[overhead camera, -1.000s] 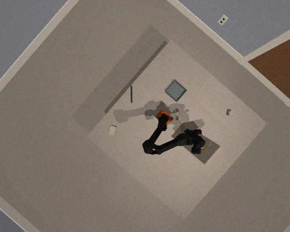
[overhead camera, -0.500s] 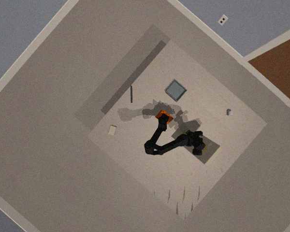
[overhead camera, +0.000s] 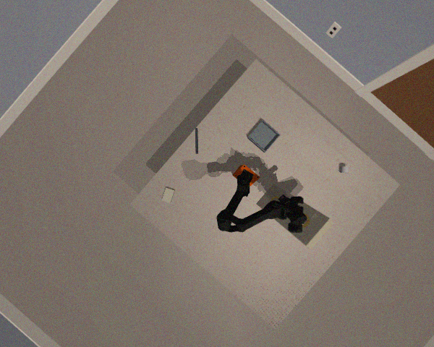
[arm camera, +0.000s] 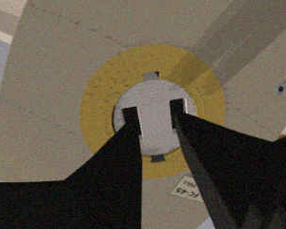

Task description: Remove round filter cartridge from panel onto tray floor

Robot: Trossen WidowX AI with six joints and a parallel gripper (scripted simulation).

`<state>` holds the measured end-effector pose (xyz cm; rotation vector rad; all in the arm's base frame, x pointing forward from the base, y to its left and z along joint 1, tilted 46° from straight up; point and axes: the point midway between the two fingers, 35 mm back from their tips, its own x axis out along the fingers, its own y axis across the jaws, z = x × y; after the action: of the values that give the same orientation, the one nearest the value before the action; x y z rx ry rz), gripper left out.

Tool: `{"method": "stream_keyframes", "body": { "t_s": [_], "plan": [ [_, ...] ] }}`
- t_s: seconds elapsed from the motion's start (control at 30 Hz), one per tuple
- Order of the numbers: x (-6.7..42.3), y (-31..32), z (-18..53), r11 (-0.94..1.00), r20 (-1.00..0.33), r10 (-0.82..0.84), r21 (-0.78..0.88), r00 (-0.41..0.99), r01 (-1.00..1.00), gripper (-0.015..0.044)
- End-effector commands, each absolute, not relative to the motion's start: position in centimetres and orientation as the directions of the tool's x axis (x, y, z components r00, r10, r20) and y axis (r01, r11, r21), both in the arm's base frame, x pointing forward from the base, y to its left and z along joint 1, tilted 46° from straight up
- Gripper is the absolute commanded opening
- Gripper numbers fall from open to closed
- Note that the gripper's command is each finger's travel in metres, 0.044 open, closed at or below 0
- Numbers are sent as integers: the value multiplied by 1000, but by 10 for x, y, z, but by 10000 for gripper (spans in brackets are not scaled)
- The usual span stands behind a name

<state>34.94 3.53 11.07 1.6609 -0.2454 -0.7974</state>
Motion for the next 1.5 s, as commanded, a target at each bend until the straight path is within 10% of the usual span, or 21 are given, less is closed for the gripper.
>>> {"method": "stream_keyframes", "body": {
  "t_s": [0.0,1.47],
  "plan": [
    [350,36,110,-260,-367,-560,929,742,263,96],
    [361,27,105,-260,-366,-561,929,743,262,96]
  ]
}}
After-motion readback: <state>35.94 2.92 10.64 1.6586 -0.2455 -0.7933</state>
